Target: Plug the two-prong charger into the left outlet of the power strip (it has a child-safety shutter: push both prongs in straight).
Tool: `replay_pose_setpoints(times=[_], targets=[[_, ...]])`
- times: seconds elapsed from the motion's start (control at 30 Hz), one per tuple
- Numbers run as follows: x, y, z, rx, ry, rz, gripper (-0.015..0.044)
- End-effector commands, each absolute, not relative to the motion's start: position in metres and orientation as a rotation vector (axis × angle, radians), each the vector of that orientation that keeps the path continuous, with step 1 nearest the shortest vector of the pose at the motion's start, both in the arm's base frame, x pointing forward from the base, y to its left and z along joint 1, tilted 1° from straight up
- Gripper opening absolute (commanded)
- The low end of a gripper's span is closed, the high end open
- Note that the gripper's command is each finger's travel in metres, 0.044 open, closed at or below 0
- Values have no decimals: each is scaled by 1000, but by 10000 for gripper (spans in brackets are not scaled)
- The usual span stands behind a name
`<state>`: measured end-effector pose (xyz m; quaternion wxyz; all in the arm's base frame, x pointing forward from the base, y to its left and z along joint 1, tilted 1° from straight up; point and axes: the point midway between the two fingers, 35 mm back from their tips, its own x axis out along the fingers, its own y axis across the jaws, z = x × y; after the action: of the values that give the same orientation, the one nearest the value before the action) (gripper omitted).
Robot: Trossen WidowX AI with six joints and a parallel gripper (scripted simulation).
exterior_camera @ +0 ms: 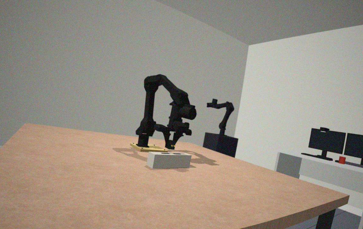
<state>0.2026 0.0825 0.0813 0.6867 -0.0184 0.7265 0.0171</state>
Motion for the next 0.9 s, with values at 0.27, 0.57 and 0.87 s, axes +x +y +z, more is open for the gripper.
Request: replay_pose_setpoints(times=[0.27,0.57,0.87], targets=[[215,63,67,-107,1626,90,0],[223,48,56,-154,1621,131,0],[230,32,46,-200,1617,171,0]])
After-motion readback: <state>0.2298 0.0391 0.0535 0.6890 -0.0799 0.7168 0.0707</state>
